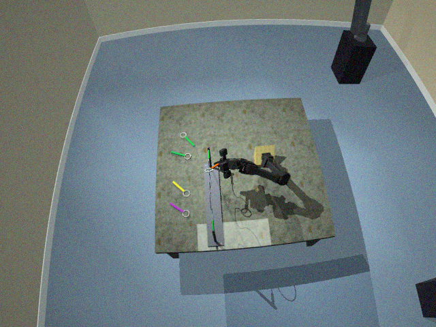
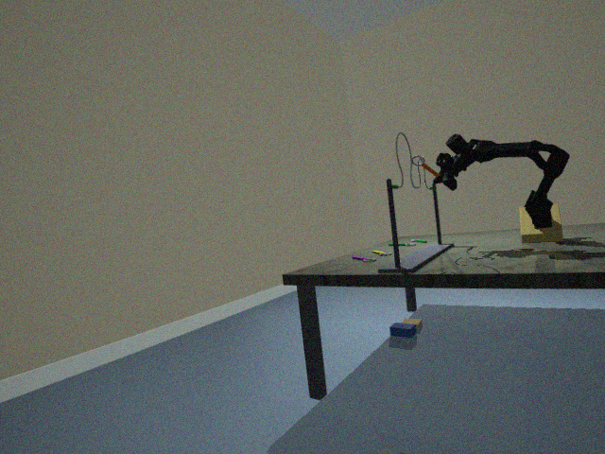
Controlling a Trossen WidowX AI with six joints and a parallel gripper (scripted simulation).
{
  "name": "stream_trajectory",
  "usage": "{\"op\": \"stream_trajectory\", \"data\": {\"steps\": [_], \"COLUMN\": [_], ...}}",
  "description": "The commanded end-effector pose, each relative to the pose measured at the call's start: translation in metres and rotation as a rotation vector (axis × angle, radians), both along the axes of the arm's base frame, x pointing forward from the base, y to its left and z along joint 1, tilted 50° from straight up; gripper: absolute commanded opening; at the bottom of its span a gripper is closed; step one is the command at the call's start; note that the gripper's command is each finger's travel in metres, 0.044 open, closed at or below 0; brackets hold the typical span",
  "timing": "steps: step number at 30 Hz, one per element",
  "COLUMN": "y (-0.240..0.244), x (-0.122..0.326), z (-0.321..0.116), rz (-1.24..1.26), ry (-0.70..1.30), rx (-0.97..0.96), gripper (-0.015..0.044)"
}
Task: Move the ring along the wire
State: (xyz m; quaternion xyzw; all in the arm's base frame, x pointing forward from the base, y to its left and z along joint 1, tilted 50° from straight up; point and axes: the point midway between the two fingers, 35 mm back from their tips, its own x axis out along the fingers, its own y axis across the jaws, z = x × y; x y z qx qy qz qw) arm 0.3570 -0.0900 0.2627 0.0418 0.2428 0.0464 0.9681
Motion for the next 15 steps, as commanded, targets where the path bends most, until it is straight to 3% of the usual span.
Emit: {"op": "stream_trajectory", "data": {"steps": [1,15], "y": [0.006,0.027], "x": [0.0,0.001], "z": [-0.002,0.004], "rz": [0.003,0.007], "ry": [0.003,-0.011], "rx": [0.084,0.409], "gripper": [-0.015,-0.015]}}
